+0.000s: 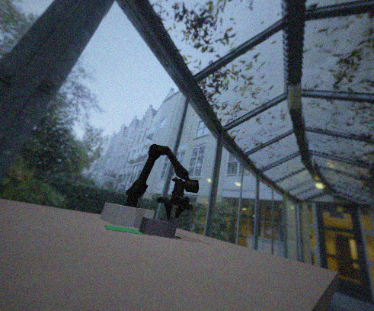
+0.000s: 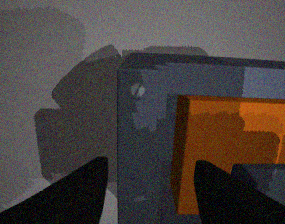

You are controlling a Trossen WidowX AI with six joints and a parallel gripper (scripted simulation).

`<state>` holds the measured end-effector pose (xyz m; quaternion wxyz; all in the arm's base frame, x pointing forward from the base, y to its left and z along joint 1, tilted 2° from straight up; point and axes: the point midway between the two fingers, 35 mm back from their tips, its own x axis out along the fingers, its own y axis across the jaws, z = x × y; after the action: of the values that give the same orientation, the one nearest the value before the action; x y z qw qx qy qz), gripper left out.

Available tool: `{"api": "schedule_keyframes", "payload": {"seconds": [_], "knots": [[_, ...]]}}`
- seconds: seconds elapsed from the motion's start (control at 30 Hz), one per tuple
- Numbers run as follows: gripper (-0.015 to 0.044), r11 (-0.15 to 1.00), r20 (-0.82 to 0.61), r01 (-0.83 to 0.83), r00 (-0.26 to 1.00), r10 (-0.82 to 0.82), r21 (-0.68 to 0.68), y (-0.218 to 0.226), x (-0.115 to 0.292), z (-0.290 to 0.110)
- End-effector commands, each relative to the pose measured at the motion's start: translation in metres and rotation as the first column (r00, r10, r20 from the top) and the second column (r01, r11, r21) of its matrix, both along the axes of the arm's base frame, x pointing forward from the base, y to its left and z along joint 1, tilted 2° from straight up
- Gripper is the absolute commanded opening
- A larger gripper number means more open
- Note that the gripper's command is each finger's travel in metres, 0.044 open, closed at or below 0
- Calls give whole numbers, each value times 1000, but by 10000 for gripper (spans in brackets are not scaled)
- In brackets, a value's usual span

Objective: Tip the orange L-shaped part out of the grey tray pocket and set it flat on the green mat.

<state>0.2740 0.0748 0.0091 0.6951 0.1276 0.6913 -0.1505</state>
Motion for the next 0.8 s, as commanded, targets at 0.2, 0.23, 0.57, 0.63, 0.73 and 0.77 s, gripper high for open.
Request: {"api": "schedule_keyframes", "payload": {"seconds": [0.2,0.23,0.57,0.63,0.73,0.77], "knots": [[180,1000,12,1,1000,-1,8,1,2,-11],[180,1000,12,1,1000,-1,8,1,2,-13],[180,1000,11,1,1000,-1,8,0,2,-30],[180,1000,11,1,1000,-1,8,0,2,-33],[180,1000,11,1,1000,-1,8,0,2,-37],[180,1000,11,1,1000,-1,8,0,2,-37]]}}
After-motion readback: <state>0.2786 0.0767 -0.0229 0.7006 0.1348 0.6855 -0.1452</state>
